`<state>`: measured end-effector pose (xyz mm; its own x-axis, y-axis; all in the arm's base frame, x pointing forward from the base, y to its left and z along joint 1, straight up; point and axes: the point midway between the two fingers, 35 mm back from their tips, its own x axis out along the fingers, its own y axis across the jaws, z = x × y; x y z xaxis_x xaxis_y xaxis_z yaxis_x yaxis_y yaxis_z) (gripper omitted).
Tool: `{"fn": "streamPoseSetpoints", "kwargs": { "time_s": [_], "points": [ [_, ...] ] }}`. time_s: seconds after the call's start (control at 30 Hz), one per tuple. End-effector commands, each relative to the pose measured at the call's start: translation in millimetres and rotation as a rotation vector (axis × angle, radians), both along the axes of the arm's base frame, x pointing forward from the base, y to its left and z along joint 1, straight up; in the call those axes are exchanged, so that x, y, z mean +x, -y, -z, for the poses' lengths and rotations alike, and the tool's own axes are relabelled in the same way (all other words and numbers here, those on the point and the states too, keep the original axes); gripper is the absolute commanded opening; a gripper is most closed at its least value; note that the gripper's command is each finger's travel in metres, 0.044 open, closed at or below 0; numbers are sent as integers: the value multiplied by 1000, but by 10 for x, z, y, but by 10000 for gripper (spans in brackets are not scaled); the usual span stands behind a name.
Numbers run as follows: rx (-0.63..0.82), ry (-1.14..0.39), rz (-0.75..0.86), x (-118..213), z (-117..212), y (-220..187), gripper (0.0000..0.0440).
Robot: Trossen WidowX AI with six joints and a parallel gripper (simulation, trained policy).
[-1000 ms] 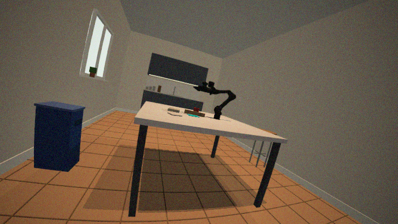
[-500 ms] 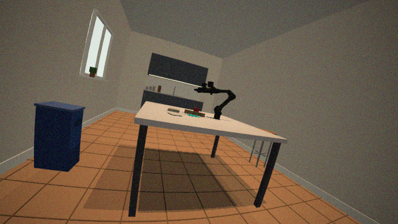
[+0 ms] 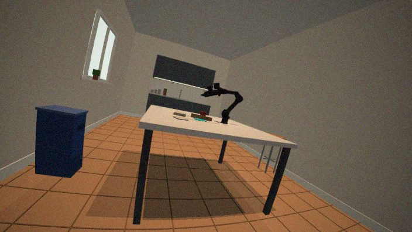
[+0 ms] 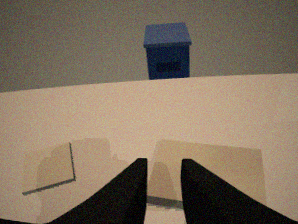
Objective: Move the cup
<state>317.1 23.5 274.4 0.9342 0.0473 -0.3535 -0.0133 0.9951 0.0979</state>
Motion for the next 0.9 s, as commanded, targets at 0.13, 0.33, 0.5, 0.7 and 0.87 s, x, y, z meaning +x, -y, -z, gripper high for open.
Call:
{"fn": "streamPoseSetpoints", "kwargs": {
  "time_s": [0.13, 0.33, 0.5, 0.7, 0.87],
  "points": [
    [17, -110, 3, -14, 79, -38, 74],
    [20, -208, 4, -40, 161, -62, 79],
    [16, -291, 6, -70, 232, -71, 85],
    [5, -391, 9, -115, 319, -70, 92],
    [-9, -473, 11, -160, 387, -60, 99]
  ]
}}
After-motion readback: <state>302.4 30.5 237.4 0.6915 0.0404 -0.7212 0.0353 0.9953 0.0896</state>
